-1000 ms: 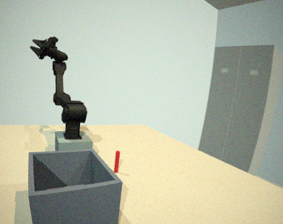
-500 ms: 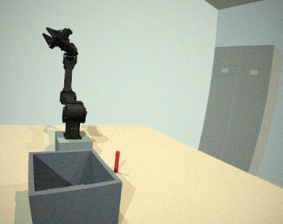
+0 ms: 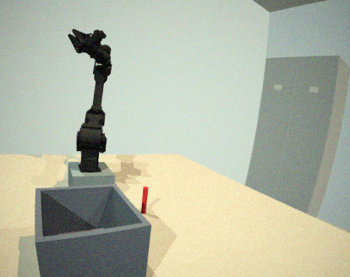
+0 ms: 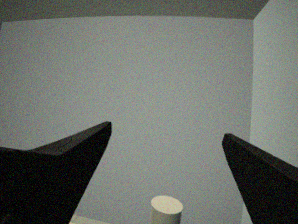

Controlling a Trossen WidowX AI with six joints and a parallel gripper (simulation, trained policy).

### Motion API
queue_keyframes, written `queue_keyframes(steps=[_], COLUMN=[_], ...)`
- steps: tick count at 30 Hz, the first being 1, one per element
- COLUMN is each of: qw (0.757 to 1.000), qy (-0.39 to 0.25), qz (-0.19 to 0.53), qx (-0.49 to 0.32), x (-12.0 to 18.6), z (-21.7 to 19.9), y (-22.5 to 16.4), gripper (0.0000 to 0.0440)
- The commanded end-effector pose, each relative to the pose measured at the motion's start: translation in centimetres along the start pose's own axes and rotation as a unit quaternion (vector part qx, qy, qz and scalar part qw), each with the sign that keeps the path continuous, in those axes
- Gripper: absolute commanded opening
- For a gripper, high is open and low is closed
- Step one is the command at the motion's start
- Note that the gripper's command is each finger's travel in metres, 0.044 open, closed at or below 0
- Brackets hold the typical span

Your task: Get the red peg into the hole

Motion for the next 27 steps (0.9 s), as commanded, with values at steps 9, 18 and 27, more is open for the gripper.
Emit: queue_keyframes(steps=[9,18,27], qw=[0.997,0.990,0.979], qy=[-0.014,-0.035,-0.059], qz=[0.015,0.033,0.056], qx=[0.072,0.131,0.187], x=[2.2,3.7,4.9], z=[4.3,7.3,9.9], y=[0.7,0.8,0.6], gripper=[0.0440,0.0440,0.0440])
Point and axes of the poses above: the point midway between the two fingers, 35 mm back from their tips, its own x axis back along the fingers, its own z axis across the jaws, y = z × x, the point moved 6 cm from there along x, back along the fingers, and after that the axes turned 15 degrees about -x, right-handed, at the moved point
